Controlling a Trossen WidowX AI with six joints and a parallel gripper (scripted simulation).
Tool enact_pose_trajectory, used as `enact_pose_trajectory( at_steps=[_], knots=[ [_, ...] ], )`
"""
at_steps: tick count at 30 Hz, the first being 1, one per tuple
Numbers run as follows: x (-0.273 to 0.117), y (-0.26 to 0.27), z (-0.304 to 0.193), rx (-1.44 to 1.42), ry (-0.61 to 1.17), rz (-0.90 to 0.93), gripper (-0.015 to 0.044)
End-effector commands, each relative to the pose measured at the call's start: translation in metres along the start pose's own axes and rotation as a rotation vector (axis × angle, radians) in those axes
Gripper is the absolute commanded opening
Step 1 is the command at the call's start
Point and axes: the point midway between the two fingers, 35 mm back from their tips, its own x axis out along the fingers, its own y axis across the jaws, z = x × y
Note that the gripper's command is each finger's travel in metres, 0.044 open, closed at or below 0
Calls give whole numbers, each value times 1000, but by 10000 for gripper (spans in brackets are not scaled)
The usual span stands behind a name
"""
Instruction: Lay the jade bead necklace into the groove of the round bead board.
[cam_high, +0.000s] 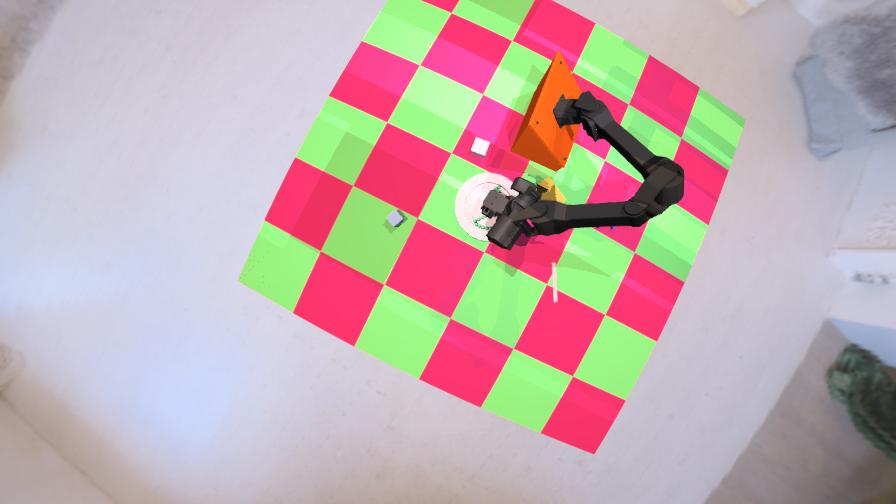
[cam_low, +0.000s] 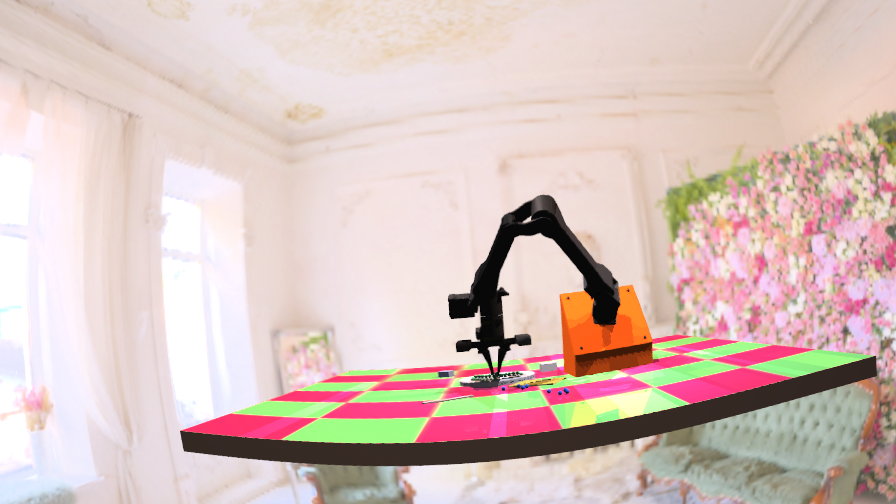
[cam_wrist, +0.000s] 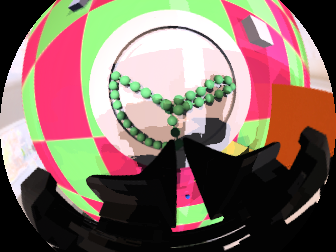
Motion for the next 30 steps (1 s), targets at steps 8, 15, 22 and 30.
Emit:
enact_pose_trajectory(
  at_steps=[8,15,22,30],
  knots=[
    [0,-10,-10,3,4,-4,0],
    [5,-10,-11,3,4,-4,0],
    [8,-10,-11,4,5,-4,0],
    [4,-8,-10,-1,1,2,210]
  ],
)
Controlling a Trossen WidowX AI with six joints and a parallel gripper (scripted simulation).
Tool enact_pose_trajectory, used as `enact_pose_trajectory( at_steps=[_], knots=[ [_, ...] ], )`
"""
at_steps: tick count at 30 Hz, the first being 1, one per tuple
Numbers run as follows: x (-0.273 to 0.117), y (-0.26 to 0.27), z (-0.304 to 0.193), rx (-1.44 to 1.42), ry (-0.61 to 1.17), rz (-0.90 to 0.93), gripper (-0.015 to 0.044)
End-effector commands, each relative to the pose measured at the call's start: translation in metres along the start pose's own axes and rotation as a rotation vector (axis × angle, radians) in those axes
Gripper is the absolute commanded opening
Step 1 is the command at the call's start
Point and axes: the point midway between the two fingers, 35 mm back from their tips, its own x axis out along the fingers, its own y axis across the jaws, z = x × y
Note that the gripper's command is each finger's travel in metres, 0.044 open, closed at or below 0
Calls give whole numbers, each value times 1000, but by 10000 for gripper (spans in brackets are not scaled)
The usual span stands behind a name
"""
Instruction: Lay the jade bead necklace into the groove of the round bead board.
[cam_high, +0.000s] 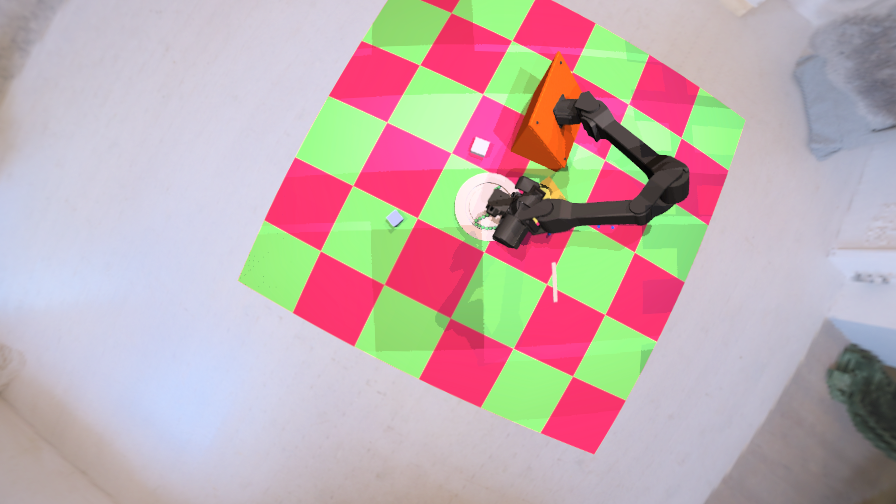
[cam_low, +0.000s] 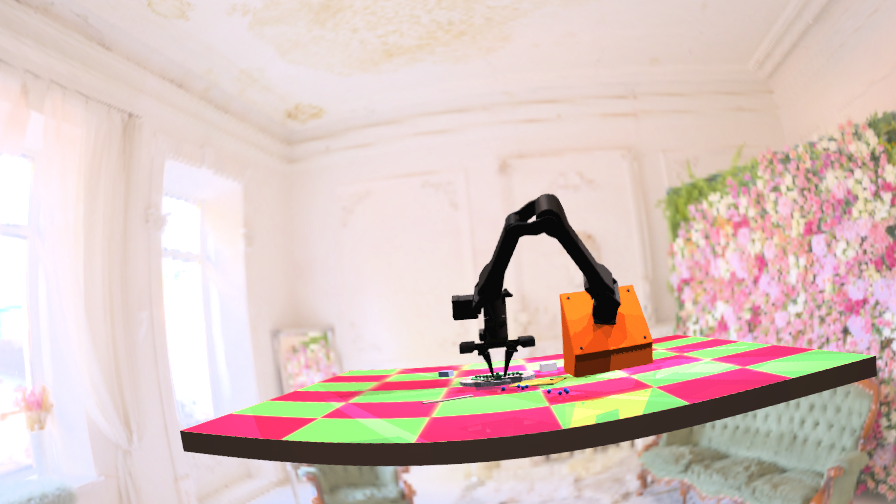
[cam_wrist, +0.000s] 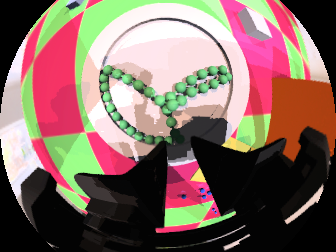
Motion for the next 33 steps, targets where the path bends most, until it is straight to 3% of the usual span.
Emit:
enact_pose_trajectory(
  at_steps=[1,9,33],
  knots=[
    [0,0,0,-1,0,0,236],
    [-2,-1,0,4,1,-2,440],
    [-5,-1,0,4,3,-5,440]
  ],
)
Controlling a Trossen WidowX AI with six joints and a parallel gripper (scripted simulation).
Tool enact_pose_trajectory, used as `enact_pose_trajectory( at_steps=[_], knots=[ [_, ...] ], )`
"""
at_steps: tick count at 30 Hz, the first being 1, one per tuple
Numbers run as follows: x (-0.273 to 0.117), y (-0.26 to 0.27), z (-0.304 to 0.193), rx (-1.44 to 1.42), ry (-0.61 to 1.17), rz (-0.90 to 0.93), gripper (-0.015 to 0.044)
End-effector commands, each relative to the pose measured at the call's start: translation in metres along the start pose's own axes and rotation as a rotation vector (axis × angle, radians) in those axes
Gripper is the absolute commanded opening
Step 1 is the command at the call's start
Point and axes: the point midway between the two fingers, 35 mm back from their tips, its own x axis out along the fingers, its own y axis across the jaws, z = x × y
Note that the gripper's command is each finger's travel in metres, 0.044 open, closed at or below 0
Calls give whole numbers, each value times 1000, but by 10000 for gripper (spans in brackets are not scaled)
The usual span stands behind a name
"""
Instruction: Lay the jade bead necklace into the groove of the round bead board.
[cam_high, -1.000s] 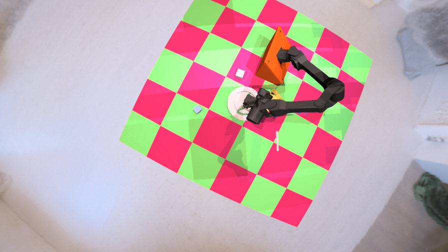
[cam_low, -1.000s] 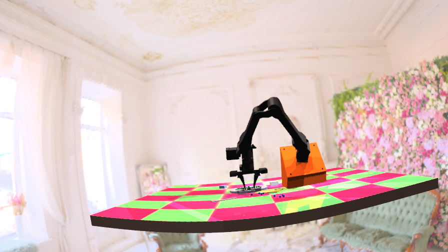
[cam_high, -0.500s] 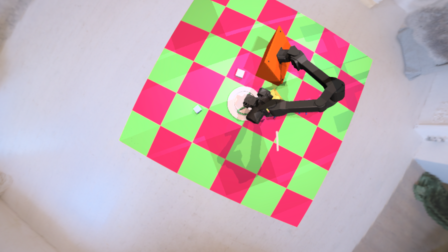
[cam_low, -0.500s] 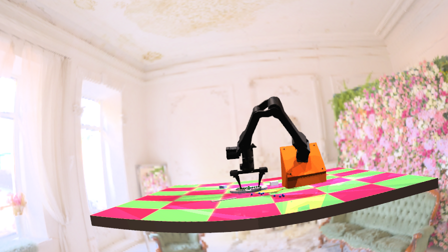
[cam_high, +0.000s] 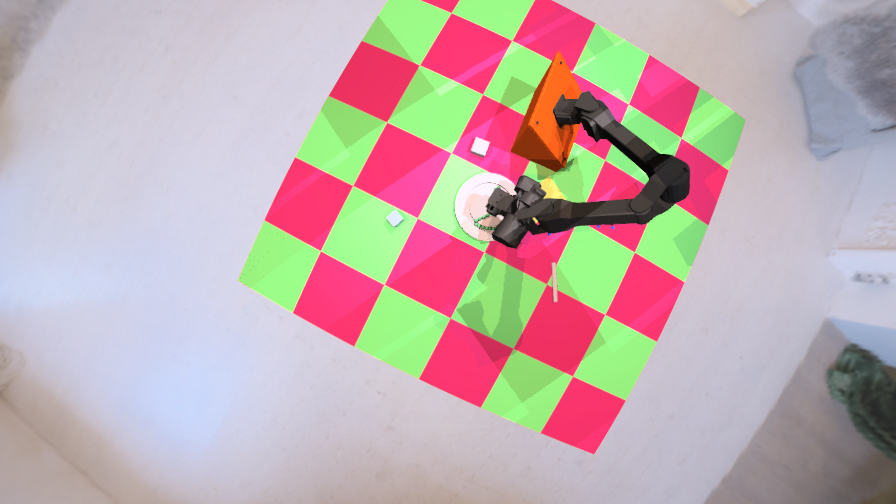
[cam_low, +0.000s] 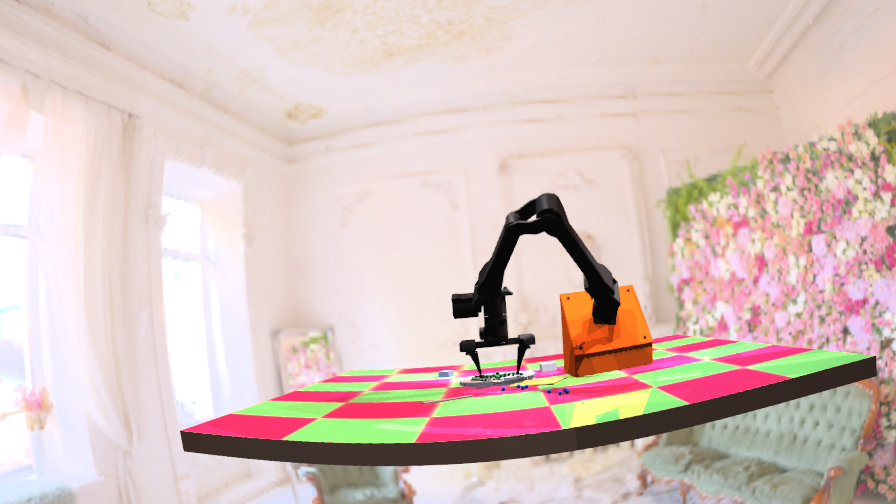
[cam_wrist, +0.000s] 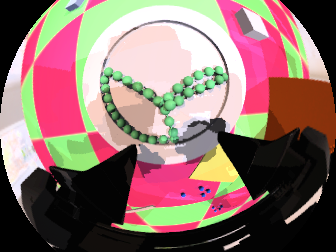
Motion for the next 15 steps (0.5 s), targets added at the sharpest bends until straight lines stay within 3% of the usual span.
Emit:
enact_pose_trajectory(
  at_steps=[1,3,6,15],
  knots=[
    [0,0,0,-4,0,0,440],
    [0,0,0,-4,0,0,440],
    [-4,8,8,-116,-2,0,361],
    [-30,46,65,-803,-7,0,125]
  ],
)
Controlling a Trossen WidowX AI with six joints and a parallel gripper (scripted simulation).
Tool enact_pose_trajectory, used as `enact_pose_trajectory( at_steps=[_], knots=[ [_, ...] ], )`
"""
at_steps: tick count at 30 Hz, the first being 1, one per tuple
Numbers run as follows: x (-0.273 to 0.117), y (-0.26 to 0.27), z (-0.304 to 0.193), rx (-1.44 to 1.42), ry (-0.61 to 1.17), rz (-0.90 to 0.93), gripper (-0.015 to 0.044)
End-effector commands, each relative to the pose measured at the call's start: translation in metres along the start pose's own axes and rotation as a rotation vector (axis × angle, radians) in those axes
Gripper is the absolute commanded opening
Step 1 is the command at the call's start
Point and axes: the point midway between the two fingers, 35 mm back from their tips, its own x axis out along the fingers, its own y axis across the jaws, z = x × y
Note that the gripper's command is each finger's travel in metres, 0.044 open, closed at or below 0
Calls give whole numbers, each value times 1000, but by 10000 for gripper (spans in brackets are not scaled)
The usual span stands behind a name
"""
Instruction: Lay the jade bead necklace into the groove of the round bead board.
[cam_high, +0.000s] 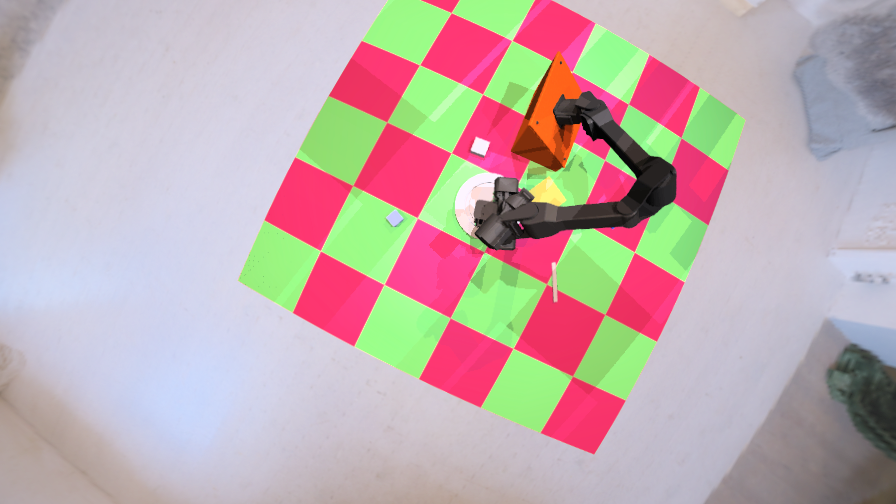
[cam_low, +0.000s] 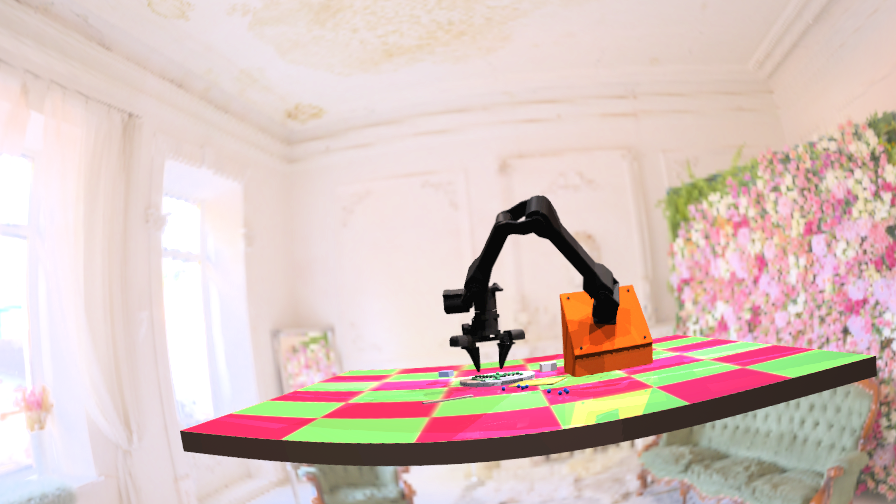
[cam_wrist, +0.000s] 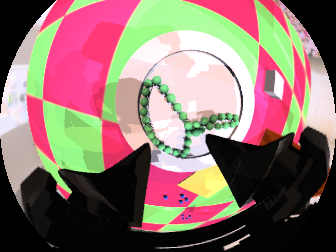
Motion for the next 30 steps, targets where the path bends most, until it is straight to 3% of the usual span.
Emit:
enact_pose_trajectory(
  at_steps=[1,30],
  knots=[
    [-18,7,49,-486,-5,-5,120],
    [-10,9,55,-539,-10,0,120]
  ],
)
